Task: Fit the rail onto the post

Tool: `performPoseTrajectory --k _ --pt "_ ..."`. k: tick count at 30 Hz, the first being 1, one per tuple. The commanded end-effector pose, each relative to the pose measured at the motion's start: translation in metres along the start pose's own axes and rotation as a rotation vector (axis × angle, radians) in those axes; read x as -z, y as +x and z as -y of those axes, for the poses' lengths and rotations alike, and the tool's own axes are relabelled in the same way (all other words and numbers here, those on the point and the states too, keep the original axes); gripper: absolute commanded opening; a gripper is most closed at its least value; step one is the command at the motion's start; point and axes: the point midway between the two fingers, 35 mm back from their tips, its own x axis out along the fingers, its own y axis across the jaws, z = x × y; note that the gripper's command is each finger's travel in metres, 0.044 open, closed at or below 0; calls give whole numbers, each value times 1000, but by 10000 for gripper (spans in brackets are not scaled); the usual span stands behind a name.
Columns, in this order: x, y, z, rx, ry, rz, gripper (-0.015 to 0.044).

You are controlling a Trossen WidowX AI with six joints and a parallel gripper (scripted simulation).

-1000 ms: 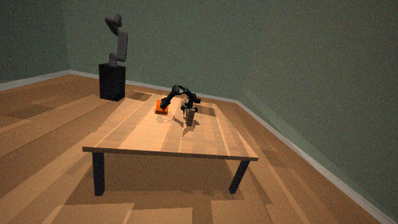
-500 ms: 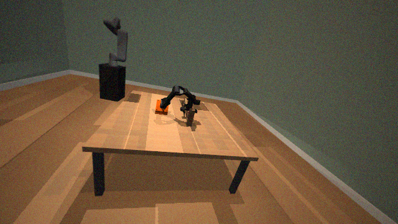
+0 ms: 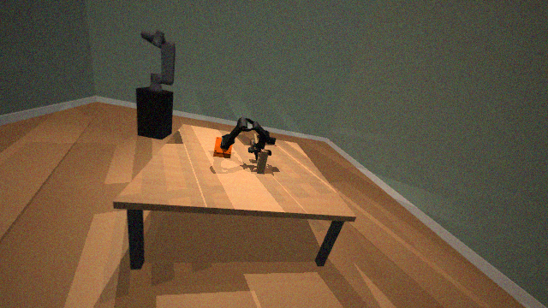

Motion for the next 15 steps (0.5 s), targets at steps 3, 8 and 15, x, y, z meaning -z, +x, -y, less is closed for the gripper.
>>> performPoseTrajectory --k 3,8,15 --pt "0 1 0 0 -4 -3 0" --pt "0 1 0 0 -4 -3 0" --pt "0 -1 0 0 -4 -3 0"
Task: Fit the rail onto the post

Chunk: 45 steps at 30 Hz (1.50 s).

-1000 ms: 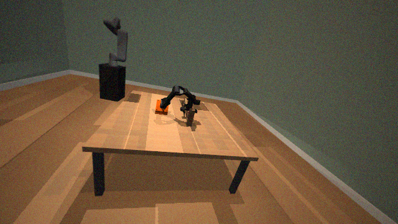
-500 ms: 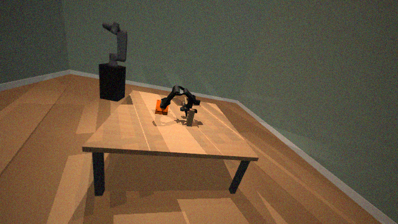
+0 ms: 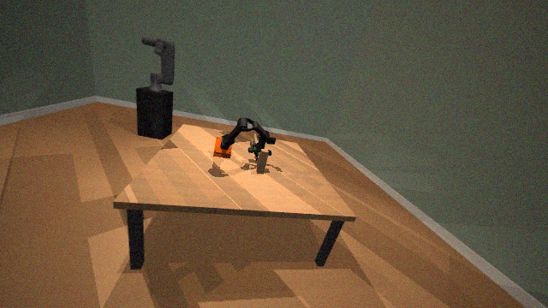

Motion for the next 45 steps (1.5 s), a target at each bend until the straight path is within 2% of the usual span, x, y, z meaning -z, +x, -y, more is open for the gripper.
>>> performPoseTrajectory --k 1,45 --pt "0 -2 0 0 -2 -2 0" --pt "0 -24 2 0 -2 -2 0"
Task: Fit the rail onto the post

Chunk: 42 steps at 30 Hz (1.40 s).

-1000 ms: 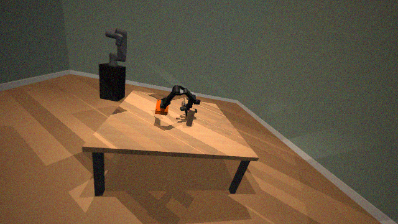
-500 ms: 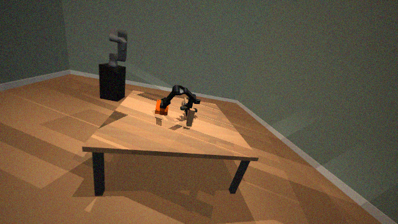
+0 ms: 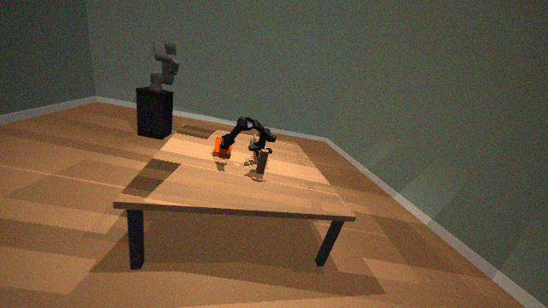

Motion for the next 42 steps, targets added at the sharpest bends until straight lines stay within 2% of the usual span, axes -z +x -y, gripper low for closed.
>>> performPoseTrajectory --k 1,42 --pt "-2 -7 2 11 3 17 0" --pt "-1 -27 2 11 3 18 0"
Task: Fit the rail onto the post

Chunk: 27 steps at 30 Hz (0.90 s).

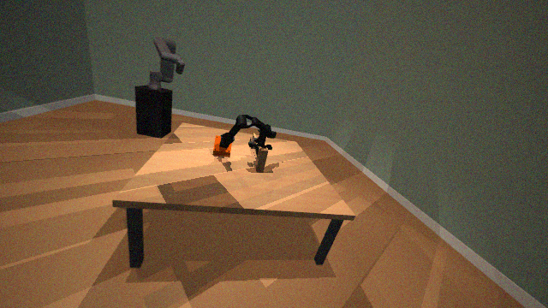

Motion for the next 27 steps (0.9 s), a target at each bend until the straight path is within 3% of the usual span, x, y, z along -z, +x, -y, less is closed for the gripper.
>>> performPoseTrajectory --k 1,27 --pt "-2 -7 1 10 4 20 0" --pt "-2 -16 1 10 4 20 0"
